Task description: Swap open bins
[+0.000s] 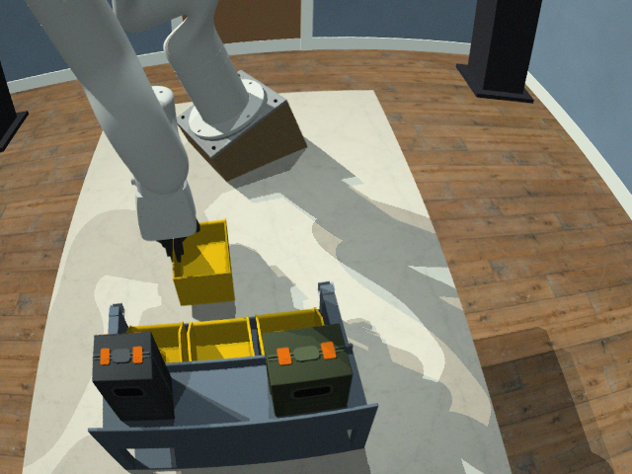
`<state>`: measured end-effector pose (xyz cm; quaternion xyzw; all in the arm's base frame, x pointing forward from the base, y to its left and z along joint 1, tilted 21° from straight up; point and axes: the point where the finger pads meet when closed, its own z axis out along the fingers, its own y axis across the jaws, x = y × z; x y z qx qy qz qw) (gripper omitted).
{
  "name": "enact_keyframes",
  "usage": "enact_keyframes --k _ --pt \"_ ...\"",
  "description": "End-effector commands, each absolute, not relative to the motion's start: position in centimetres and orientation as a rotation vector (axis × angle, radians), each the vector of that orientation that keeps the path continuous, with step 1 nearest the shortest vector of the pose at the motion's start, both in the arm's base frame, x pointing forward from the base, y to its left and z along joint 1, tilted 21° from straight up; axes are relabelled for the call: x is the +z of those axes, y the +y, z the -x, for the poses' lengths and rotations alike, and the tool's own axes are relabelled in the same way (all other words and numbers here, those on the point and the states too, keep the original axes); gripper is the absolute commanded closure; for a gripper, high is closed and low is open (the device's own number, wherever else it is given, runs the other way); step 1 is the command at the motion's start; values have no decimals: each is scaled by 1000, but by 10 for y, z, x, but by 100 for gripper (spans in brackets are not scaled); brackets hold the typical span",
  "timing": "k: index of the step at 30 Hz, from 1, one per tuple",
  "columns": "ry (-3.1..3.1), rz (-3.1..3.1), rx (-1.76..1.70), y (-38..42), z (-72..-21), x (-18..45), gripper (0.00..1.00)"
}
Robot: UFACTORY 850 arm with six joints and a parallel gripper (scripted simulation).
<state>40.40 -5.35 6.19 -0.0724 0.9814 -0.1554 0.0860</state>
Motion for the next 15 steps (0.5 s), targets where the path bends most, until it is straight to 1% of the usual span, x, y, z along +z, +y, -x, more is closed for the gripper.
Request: enact_keyframes --k 1,15 --pt "2913 216 -461 -56 -406 56 100" --pt "2913 216 -461 -57 -407 52 100"
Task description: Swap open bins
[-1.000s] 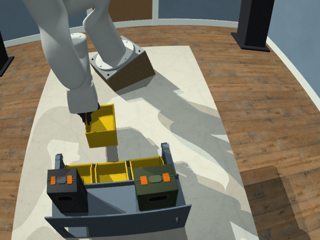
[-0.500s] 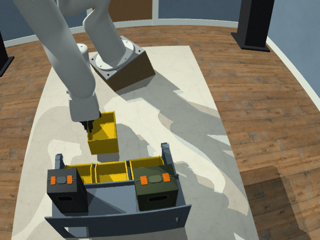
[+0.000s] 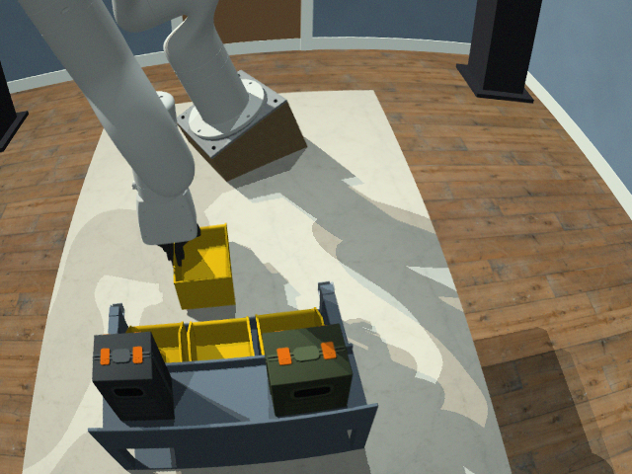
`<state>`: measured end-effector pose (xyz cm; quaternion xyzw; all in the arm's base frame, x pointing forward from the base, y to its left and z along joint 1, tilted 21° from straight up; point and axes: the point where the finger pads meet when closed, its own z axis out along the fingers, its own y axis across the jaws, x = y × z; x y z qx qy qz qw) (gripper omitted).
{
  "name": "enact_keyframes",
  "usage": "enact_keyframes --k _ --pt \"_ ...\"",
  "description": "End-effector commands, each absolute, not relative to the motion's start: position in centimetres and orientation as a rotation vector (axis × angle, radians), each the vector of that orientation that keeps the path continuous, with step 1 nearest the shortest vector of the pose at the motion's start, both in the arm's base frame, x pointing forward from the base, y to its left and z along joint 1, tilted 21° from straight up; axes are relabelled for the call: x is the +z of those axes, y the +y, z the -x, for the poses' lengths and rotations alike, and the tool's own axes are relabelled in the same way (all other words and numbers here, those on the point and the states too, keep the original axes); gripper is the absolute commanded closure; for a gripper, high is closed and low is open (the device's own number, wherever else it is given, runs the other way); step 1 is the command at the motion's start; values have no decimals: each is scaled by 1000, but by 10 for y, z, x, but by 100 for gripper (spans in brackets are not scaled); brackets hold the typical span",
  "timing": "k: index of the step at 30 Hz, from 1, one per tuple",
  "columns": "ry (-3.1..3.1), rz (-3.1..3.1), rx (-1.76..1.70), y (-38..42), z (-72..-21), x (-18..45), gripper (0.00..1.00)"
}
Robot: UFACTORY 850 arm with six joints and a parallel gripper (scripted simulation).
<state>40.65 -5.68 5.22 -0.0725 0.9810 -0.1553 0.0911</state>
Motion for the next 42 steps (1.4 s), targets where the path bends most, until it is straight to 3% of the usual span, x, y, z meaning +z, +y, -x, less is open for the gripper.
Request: enact_keyframes --k 1,37,38,42 --pt "2913 216 -461 -57 -407 52 100" --pt "2913 216 -461 -59 -408 45 100" --pt "2913 216 -461 -59 -408 45 74" --pt "2913 216 -461 -59 -408 45 74"
